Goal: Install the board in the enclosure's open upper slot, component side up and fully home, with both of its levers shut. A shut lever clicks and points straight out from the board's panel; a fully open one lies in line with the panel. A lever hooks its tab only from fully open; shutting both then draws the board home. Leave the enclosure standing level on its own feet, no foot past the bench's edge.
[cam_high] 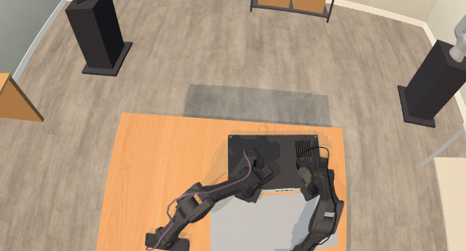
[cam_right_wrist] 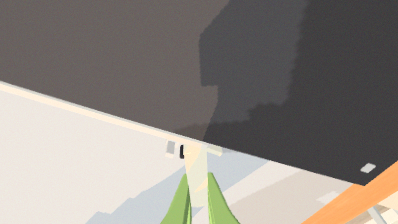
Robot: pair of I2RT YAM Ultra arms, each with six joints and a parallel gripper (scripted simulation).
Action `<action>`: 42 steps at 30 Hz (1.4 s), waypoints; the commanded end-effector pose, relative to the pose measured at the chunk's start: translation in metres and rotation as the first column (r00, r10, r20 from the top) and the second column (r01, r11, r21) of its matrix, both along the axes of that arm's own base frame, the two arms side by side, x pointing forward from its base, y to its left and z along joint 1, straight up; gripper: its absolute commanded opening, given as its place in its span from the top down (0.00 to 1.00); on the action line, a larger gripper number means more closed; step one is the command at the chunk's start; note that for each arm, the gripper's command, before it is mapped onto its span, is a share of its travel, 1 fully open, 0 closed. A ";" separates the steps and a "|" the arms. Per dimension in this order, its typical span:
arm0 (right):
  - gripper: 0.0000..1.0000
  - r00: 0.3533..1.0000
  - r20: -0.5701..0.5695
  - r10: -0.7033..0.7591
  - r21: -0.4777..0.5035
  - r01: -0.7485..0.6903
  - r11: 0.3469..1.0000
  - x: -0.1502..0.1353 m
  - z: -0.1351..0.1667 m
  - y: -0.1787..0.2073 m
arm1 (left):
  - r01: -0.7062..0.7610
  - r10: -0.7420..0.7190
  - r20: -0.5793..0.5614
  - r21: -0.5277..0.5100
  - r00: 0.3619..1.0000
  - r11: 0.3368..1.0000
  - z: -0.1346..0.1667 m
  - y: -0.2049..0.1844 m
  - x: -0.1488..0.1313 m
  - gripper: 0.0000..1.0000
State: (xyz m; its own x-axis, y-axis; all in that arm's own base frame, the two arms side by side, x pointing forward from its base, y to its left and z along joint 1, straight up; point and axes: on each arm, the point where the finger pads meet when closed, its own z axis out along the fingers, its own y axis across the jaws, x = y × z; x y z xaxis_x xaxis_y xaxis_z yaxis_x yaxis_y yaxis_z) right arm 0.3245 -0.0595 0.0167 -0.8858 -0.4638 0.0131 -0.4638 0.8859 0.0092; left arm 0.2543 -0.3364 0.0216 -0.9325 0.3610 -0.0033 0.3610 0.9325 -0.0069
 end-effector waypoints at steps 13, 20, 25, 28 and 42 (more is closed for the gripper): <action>0.97 0.974 0.042 -0.222 0.009 0.222 0.975 0.005 0.005 0.010 | -0.226 0.226 0.022 0.014 0.974 0.974 0.002 -0.009 0.003 0.97; 0.97 0.961 0.041 -0.273 0.013 0.273 0.962 0.005 0.005 0.012 | -0.279 0.279 0.023 0.012 0.960 0.960 0.002 -0.010 0.004 0.97; 0.97 0.957 0.041 -0.287 0.013 0.287 0.958 0.005 0.005 0.013 | -0.315 0.315 0.024 0.007 0.949 0.949 0.002 -0.012 0.005 0.97; 0.97 0.950 0.040 -0.308 0.014 0.308 0.951 0.005 0.005 0.014 | -0.332 0.332 0.023 0.010 0.943 0.943 0.002 -0.011 0.005 0.97; 0.97 0.932 0.039 -0.360 0.016 0.360 0.933 0.005 0.006 0.015 | -0.368 0.367 0.023 0.009 0.930 0.930 0.002 -0.013 0.005 0.97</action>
